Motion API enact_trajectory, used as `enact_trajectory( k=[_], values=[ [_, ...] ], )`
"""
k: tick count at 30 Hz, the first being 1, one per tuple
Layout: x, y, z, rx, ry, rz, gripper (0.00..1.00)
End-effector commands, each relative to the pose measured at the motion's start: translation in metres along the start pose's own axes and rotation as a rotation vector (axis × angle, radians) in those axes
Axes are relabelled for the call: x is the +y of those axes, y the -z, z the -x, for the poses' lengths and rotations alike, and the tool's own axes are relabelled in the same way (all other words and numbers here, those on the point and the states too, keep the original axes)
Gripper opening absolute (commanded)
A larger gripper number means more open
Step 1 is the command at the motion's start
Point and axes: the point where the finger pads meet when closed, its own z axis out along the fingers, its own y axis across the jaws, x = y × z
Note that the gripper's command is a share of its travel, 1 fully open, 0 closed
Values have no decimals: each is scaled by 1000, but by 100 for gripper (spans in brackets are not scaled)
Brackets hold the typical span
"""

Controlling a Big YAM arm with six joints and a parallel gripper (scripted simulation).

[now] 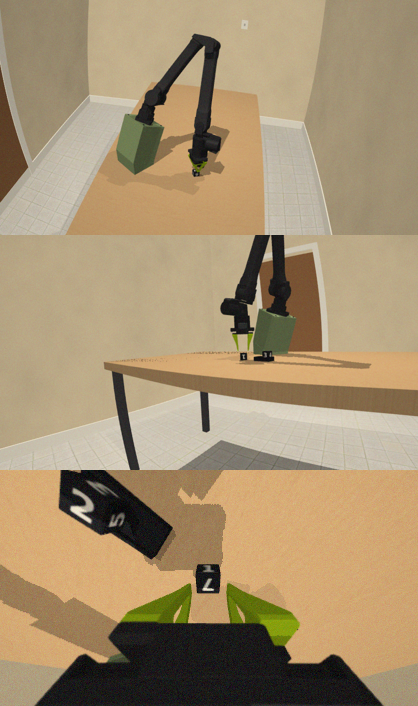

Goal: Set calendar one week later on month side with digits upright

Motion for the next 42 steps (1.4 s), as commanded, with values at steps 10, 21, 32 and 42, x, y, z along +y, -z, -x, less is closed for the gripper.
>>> enact_trajectory(
  k=[10,21,32,42],
  values=[
    [1,-4,4,5,3,5,44],
    [5,-3,-1,4,3,4,44],
    [3,-3,1,1,5,2,44],
    [3,-3,1,1,5,2,44]
  ],
)
